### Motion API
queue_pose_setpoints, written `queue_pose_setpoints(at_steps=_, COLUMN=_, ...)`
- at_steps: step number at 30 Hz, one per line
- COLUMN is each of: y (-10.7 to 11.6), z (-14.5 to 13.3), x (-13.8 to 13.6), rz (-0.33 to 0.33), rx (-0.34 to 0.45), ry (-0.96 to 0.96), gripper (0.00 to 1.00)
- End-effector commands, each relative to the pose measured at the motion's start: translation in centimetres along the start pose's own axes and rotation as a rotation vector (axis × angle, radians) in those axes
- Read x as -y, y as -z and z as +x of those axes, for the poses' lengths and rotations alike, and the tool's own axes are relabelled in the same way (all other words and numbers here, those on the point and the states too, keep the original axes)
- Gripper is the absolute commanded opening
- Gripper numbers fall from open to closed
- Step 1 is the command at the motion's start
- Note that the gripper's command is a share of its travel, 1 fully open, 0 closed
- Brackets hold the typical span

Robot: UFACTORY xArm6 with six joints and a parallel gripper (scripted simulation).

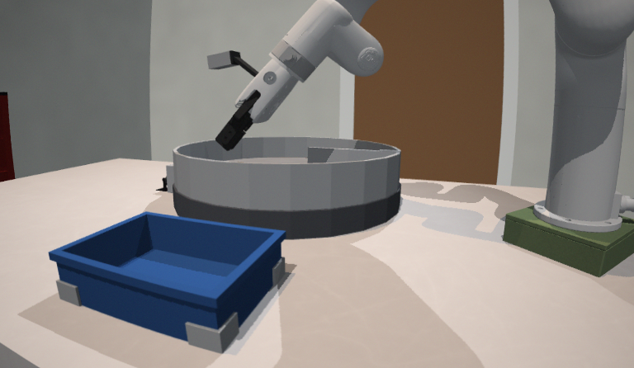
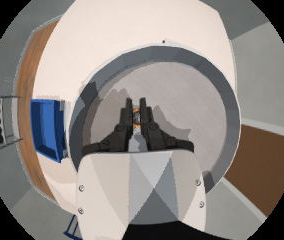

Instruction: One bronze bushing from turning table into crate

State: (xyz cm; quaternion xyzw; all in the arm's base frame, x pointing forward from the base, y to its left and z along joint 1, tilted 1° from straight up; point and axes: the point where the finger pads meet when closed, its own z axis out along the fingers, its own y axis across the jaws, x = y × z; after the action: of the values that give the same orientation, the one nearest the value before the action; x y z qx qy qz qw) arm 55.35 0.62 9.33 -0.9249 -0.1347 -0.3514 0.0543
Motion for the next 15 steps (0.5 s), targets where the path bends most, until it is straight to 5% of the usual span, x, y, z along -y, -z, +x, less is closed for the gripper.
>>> queue_pose_setpoints(at_steps=1, y=0.8, z=0.8, x=0.0, rz=0.012, rx=0.009, ry=-0.001, gripper=0.1)
queue_pose_setpoints(at_steps=15, y=2.5, z=2.2, x=0.0, rz=0.011, rx=0.009, ry=-0.001, gripper=0.1)
